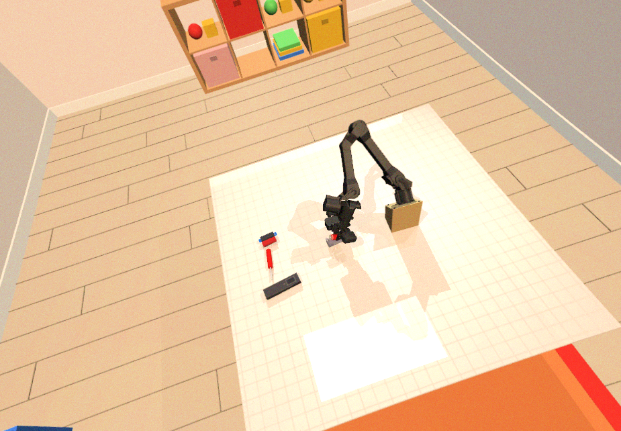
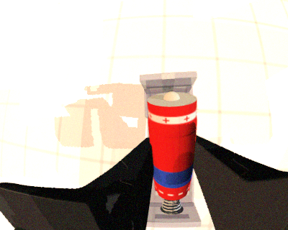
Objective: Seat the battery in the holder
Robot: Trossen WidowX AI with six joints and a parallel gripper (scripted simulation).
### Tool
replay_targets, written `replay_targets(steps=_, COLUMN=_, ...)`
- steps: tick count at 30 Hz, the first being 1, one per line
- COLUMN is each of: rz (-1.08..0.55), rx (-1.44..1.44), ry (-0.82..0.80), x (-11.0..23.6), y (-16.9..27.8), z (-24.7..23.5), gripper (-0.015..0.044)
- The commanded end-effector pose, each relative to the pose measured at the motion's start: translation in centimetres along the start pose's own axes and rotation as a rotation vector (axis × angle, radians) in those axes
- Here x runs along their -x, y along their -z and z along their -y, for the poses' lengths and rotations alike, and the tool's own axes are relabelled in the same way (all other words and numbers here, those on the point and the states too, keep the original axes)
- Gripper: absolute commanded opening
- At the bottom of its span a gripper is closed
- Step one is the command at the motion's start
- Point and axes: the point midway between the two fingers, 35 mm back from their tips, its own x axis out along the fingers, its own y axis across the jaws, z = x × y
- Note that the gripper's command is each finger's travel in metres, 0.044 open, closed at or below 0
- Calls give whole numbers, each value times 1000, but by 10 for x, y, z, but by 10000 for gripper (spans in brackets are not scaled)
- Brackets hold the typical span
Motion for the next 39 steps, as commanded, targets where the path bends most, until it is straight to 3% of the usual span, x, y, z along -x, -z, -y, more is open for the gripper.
replay_targets(steps=1, rz=-8, rx=4, ry=-2, x=2, y=7, z=-1, gripper=88)
replay_targets(steps=39, rz=-118, rx=-9, ry=-32, x=-5, y=3, z=-5, gripper=88)
